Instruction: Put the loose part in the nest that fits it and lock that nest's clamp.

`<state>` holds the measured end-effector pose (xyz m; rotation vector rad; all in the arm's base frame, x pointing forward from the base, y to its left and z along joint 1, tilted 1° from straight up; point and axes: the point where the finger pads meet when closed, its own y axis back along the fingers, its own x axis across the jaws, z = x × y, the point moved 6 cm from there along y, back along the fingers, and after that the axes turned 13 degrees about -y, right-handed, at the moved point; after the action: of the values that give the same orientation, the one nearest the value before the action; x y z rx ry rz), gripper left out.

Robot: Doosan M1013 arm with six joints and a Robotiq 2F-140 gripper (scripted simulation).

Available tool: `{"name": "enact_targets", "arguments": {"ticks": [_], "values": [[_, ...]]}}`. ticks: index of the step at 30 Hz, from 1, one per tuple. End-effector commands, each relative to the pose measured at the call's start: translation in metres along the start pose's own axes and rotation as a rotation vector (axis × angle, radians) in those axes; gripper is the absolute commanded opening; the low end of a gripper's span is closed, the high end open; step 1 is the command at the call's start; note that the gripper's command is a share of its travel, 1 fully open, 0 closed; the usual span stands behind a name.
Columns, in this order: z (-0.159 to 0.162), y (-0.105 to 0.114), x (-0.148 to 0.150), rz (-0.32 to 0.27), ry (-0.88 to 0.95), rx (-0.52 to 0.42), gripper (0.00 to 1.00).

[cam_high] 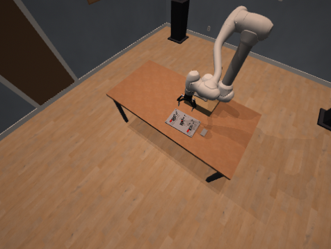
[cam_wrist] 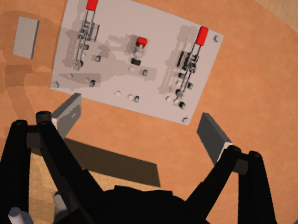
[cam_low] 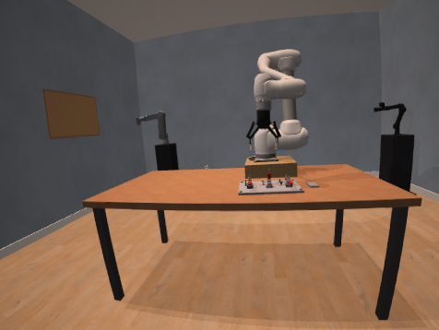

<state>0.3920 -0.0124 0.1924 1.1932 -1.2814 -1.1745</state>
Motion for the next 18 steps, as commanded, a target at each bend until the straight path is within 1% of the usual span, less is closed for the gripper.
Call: {"name": "enact_targets", "arguments": {"ticks": [1,18], "values": [[0.0128,-0.0129,-0.0129,-0.021,-0.133,-0.05,1.0],[0.0138,-0.0138,-0.0138,-0.023,-0.142,-0.054,1.0]]}}
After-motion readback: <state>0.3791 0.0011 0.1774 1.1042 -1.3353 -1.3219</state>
